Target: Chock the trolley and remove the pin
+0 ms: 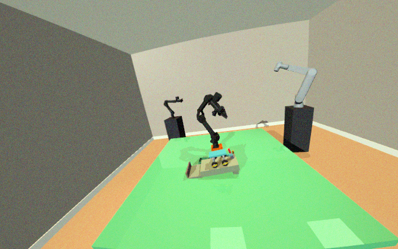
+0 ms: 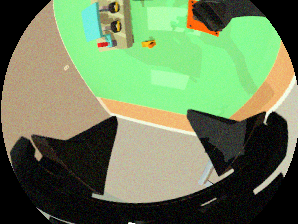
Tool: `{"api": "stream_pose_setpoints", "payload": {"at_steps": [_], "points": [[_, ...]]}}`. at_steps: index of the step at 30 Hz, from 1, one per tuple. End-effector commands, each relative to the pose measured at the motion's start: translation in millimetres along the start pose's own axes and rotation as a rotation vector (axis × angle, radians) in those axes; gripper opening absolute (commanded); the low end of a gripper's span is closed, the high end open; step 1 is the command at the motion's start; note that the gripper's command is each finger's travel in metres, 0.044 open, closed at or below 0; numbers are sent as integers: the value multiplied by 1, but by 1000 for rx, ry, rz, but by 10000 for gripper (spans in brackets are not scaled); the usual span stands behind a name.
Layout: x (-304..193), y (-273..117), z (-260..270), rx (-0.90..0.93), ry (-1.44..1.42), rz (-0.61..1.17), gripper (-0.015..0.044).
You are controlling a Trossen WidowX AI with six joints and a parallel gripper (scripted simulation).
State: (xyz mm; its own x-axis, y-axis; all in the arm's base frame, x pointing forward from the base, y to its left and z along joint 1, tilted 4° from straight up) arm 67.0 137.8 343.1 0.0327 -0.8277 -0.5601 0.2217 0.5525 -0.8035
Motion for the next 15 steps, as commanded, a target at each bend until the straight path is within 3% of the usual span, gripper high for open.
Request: {"api": "stream_pose_setpoints", "payload": {"at_steps": [1,8,15], "points": [[0,1,0,0,-8,-2,374],[-1,22,7,-21,-303,-60,190],[0,46,15,-67,-630,-117,190]]}}
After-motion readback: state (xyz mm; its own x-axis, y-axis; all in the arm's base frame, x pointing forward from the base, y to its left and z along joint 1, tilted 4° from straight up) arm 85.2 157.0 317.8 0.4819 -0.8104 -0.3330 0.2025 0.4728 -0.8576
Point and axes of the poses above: the point midway between the two fingers, 35 mm back from their tips, its own y axis out along the fingers, its own z axis across the jaws, x = y × z, the point moved 1 cm from there along -y, back along the fingers, and after that the axes turned 15 degrees about y, right-handed, at the moved point
